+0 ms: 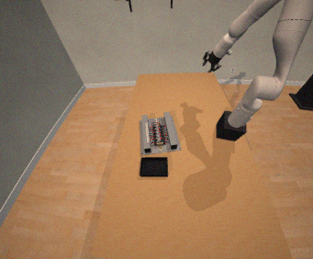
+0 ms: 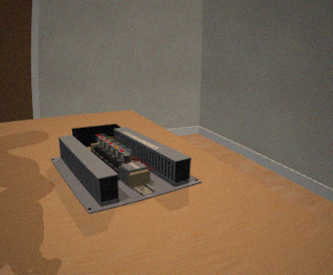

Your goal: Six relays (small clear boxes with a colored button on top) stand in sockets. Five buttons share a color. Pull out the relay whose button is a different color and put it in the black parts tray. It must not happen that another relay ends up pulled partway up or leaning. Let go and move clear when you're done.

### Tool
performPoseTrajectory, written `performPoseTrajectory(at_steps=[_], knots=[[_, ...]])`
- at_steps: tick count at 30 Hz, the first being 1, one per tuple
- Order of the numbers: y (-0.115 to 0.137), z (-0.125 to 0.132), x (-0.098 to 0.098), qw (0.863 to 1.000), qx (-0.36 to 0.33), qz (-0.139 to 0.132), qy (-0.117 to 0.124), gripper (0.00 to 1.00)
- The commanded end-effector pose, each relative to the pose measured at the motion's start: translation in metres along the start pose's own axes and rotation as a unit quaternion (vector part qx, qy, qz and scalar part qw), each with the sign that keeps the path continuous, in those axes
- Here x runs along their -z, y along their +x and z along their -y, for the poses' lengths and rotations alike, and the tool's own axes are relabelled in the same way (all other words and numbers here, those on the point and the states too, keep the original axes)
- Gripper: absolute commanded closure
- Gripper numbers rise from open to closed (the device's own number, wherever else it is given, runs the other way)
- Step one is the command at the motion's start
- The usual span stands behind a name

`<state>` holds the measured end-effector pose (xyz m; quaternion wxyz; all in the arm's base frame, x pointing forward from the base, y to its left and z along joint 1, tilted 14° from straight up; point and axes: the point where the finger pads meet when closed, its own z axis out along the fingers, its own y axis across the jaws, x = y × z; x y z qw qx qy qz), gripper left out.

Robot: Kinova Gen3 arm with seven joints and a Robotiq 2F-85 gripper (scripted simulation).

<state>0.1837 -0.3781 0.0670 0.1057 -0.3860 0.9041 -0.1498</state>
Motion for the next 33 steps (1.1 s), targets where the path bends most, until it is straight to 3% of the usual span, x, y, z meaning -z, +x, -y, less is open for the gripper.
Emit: performPoseTrajectory(at_steps=[1, 12, 33], knots=[[-0.014, 0.007, -0.005, 1.000, 0.015, 0.008, -0.002, 0.39], [-0.050, 0.019, -0.017, 0.998, 0.050, 0.026, -0.014, 0.39], [-0.147, 0.034, -0.042, 0.988, 0.135, 0.068, -0.044, 0.39]])
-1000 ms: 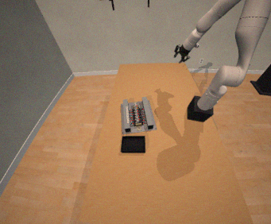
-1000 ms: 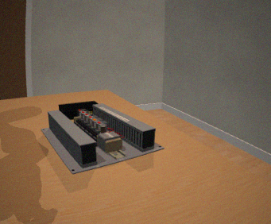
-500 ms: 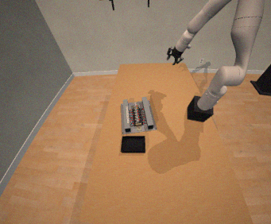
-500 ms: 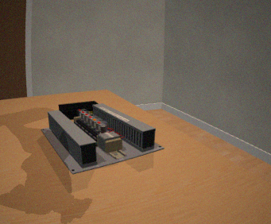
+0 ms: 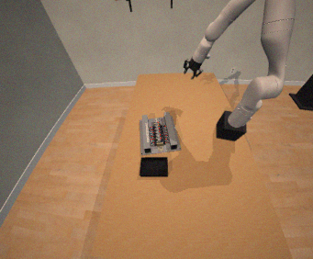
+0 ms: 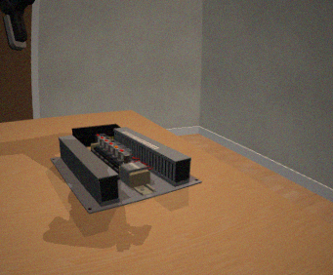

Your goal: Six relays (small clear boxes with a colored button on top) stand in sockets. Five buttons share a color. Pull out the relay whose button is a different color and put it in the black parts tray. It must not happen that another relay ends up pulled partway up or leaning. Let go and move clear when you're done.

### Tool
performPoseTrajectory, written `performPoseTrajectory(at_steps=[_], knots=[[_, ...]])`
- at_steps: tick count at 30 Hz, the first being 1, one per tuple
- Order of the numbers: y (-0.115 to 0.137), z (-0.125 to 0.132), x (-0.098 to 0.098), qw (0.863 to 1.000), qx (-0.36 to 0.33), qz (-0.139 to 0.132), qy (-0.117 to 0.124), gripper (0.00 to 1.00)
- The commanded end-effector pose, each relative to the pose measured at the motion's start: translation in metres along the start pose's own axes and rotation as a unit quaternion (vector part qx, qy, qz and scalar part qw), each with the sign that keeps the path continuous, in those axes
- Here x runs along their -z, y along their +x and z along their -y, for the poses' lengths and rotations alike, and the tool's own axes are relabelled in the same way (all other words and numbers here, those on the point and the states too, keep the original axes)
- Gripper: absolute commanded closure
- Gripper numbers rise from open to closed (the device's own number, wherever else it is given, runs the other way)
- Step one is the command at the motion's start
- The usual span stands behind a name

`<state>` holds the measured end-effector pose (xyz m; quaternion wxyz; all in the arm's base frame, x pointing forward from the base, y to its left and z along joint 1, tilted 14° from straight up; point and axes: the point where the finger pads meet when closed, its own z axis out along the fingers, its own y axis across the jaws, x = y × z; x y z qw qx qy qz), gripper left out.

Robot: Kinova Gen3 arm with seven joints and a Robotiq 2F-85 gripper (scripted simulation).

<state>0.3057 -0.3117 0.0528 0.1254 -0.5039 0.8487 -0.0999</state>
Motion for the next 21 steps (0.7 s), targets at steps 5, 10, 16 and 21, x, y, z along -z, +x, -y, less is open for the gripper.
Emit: performPoseTrajectory(at_steps=[5, 10, 16, 21], knots=[[-0.043, 0.014, -0.014, 0.999, 0.040, 0.018, -0.012, 0.39], [-0.071, 0.019, -0.023, 0.997, 0.065, 0.030, -0.022, 0.39], [-0.095, 0.023, -0.029, 0.995, 0.085, 0.038, -0.030, 0.39], [-0.124, 0.025, -0.036, 0.992, 0.110, 0.049, -0.041, 0.39]])
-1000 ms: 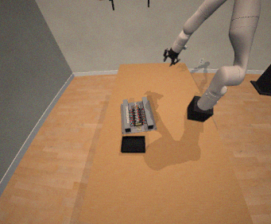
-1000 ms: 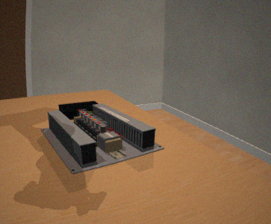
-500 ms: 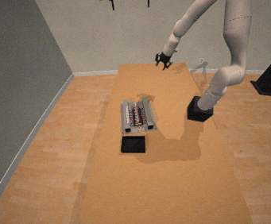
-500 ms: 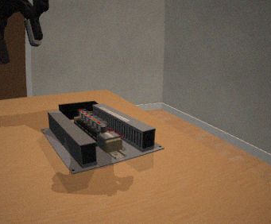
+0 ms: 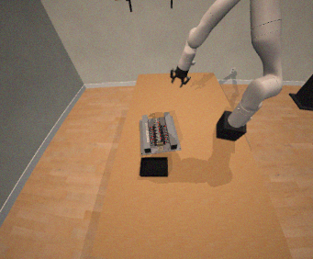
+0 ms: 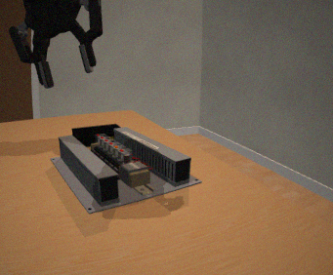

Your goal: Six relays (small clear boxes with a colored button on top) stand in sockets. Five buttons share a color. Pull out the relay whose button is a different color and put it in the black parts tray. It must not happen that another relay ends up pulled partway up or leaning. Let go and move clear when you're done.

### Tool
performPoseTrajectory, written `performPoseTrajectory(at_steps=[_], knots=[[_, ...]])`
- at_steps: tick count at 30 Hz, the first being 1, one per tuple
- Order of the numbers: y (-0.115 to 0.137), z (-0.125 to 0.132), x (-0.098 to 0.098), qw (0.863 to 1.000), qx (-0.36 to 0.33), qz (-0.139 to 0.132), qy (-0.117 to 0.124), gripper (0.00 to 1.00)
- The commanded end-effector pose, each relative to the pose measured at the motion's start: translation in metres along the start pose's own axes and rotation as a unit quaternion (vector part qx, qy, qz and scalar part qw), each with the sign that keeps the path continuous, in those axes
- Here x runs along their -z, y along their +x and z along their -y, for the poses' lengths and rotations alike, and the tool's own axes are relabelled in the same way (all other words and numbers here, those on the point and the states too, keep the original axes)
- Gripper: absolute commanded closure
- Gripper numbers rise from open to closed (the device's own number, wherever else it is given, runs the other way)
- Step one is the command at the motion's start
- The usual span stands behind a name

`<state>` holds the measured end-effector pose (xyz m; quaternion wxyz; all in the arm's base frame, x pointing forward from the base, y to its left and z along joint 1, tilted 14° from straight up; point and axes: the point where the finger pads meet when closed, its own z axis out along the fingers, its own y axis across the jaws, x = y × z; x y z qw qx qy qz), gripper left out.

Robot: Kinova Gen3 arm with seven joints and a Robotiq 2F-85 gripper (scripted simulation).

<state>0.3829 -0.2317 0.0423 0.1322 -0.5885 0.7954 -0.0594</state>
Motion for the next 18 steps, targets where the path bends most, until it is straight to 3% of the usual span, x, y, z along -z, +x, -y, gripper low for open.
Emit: performPoseTrajectory(at_steps=[1, 18], knots=[[-0.024, 0.007, -0.009, 1.000, 0.023, 0.010, -0.007, 0.39], [-0.111, 0.018, -0.033, 0.994, 0.096, 0.038, -0.039, 0.39]])
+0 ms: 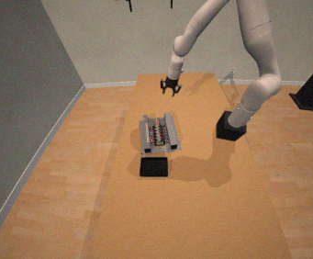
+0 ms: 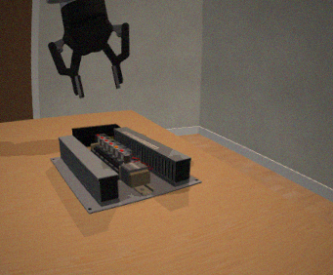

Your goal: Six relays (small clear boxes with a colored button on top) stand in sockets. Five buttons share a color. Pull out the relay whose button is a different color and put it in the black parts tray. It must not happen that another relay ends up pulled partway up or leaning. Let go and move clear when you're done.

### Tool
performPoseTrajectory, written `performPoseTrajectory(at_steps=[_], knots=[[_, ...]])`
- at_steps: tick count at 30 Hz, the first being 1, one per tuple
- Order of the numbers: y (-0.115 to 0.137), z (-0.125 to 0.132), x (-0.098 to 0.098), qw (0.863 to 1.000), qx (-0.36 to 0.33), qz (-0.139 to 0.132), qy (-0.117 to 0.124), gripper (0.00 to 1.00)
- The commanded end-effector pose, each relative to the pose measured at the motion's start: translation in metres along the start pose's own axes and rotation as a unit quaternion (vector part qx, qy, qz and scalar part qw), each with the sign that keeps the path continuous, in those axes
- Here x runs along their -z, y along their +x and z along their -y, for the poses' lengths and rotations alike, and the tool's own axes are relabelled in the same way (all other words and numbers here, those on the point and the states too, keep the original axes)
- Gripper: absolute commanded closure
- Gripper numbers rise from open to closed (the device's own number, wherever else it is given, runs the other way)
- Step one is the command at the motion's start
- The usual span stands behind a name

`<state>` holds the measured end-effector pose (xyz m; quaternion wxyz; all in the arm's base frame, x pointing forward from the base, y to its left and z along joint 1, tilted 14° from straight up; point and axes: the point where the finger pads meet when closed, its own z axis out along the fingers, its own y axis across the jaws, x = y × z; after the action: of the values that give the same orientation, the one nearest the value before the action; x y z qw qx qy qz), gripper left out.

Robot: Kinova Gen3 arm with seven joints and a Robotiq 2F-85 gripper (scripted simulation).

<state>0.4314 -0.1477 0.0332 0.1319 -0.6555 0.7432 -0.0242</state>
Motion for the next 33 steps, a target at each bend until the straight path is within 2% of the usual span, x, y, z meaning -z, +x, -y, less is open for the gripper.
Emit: performPoseTrajectory(at_steps=[1, 6, 8, 23, 25, 33], knots=[[-0.024, 0.006, -0.009, 1.000, 0.021, 0.008, -0.007, 0.39], [-0.051, 0.010, -0.017, 0.999, 0.044, 0.017, -0.018, 0.39], [-0.051, 0.010, -0.017, 0.999, 0.044, 0.017, -0.018, 0.39], [-0.126, 0.013, -0.038, 0.993, 0.106, 0.037, -0.048, 0.39], [-0.126, 0.013, -0.038, 0.993, 0.106, 0.037, -0.048, 0.39], [-0.159, 0.010, -0.046, 0.988, 0.133, 0.045, -0.061, 0.39]])
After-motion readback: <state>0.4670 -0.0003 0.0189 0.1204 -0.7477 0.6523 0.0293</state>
